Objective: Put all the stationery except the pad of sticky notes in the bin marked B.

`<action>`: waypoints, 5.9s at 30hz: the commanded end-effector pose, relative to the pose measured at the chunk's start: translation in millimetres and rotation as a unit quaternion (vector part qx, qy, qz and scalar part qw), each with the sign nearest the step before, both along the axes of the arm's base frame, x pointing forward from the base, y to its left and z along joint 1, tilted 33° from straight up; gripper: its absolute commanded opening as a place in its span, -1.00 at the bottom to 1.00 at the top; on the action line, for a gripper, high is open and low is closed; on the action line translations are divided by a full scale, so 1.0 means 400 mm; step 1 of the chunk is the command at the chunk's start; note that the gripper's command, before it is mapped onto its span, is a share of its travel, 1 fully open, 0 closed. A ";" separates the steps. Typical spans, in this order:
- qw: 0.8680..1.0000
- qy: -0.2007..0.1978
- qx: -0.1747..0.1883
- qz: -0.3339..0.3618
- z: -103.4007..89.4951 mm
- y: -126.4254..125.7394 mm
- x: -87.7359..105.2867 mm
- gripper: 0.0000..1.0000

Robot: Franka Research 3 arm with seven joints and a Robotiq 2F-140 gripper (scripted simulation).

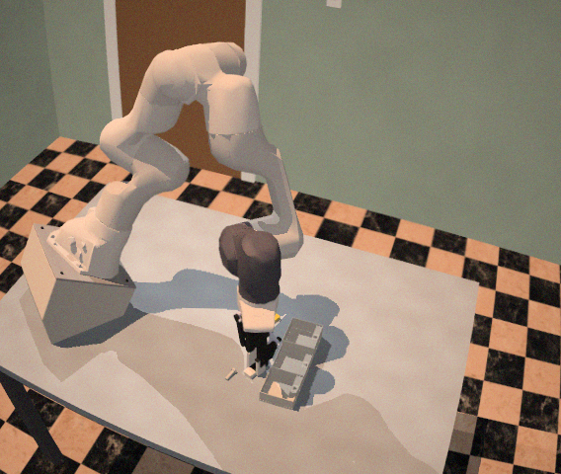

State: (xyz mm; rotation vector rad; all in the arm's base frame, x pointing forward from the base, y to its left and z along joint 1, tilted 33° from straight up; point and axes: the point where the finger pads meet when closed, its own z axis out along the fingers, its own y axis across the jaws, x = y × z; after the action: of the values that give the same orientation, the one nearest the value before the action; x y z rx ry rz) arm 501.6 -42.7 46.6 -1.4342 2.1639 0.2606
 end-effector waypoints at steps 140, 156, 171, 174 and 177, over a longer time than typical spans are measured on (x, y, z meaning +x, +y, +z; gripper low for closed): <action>1.000 -0.001 0.000 -0.002 0.127 -0.066 -0.046 -0.77; 1.000 -0.001 0.000 -0.002 0.127 -0.066 -0.046 -0.77; 1.000 -0.001 0.000 -0.002 0.150 -0.062 -0.042 -0.77; 1.000 -0.001 0.000 -0.002 0.174 -0.029 -0.024 -0.77; 1.000 -0.001 0.000 -0.002 0.198 0.005 -0.006 -0.77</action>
State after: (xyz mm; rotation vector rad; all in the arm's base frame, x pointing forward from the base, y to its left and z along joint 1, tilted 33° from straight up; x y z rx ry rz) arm 494.9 -51.3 117.7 -1.4673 2.1365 0.2431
